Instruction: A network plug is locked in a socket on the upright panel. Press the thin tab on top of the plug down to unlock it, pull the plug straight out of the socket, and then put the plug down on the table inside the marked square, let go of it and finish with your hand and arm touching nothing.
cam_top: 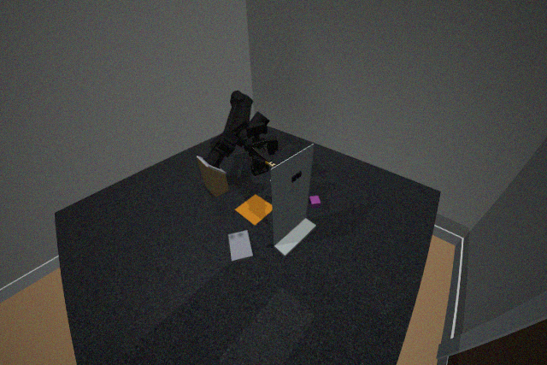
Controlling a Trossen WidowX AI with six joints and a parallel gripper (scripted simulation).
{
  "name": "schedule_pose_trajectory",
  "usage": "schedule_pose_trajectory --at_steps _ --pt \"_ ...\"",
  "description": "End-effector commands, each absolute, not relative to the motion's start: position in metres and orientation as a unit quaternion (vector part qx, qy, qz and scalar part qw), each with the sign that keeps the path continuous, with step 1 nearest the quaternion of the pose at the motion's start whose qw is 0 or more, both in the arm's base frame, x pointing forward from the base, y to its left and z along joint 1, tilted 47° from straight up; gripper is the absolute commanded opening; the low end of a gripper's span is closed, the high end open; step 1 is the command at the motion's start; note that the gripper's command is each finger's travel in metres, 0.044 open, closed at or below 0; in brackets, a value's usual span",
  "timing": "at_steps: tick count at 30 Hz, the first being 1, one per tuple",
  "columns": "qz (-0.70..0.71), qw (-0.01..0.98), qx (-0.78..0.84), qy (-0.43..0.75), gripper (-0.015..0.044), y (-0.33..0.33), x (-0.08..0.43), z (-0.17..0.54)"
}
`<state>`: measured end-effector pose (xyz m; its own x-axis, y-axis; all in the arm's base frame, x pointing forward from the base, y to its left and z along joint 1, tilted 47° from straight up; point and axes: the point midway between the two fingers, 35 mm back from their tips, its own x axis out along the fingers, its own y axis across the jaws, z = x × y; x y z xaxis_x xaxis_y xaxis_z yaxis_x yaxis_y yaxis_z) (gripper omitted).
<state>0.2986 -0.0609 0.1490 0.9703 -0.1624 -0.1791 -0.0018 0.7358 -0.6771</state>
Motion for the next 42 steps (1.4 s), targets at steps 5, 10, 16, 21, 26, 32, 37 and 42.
schedule_pose_trajectory --at_steps 5,10,16,21,26,32,37,42 --pt "-0.044 0.924 -0.364 0.108 0.0 -0.073 0.291 0.168" --pt "-0.044 0.924 -0.365 0.108 0.0 -0.08 0.284 0.177" --pt "-0.043 0.923 -0.366 0.108 0.0 -0.084 0.279 0.183" --pt "0.004 0.916 -0.381 0.124 0.0 -0.074 0.283 0.164" --pt "0.059 0.906 -0.395 0.139 0.0 -0.062 0.284 0.141" --pt "0.124 0.893 -0.407 0.15 0.0 -0.047 0.283 0.116" --pt "0.177 0.88 -0.413 0.154 0.0 -0.034 0.28 0.096" --pt "0.229 0.867 -0.415 0.153 0.0 -0.021 0.274 0.078"
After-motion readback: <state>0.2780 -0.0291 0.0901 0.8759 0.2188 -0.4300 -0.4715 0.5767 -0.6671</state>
